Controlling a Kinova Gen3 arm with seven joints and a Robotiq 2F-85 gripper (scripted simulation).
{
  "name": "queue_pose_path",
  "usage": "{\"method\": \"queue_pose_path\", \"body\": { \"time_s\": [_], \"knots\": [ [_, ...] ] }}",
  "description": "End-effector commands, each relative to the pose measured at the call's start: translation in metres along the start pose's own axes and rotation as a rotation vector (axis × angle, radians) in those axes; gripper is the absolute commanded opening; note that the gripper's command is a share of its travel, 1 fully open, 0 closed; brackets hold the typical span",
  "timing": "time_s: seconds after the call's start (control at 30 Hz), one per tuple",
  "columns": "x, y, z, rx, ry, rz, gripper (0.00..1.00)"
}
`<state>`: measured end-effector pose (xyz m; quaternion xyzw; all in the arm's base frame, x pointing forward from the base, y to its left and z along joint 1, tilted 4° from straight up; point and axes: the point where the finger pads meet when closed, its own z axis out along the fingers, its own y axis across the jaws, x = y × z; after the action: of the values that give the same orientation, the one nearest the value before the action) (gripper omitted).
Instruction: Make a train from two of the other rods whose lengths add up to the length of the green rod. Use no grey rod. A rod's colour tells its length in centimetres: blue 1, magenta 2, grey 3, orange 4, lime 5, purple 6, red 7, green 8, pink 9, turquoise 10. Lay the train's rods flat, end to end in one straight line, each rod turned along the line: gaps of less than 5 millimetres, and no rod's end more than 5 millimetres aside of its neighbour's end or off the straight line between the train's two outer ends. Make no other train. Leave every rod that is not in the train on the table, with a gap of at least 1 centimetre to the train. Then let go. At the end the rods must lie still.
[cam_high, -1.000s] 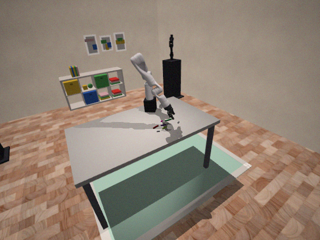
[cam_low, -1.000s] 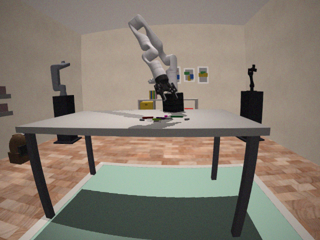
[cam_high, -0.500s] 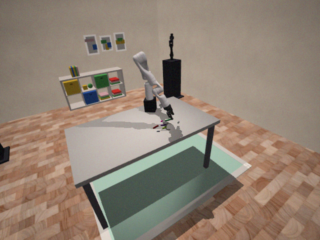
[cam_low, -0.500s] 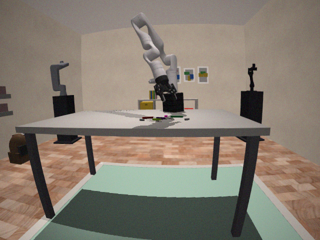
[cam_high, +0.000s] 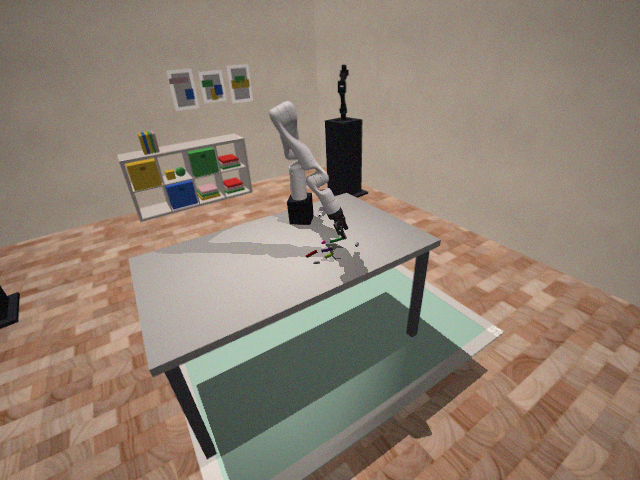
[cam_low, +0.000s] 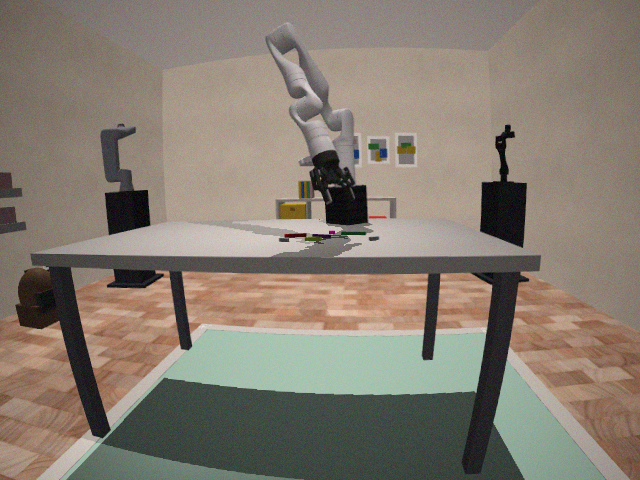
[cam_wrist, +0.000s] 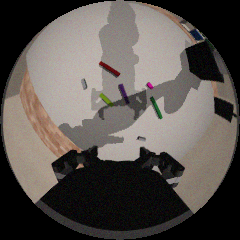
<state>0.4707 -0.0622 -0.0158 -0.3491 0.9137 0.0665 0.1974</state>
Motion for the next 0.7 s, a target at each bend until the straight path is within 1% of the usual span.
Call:
{"method": "queue_pose_path", "body": {
  "time_s": [0.0, 0.07, 0.1, 0.4, 0.43, 0.67],
  "knots": [
    [-0.0019, 0.0003, -0.0004, 0.001, -0.001, -0.004, 1.0],
    [-0.0019, 0.0003, -0.0004, 0.001, -0.001, -0.004, 1.0],
    [0.0023, 0.0037, 0.0018, 0.002, 0.026, -0.001, 1.0],
    [0.0023, 0.0037, 0.0018, 0.002, 0.026, -0.001, 1.0],
    [0.0062, 0.0065, 0.0035, 0.004, 0.052, 0.002, 1.0],
    [0.0062, 0.0065, 0.0035, 0.004, 0.052, 0.002, 1.0]
  ]
}}
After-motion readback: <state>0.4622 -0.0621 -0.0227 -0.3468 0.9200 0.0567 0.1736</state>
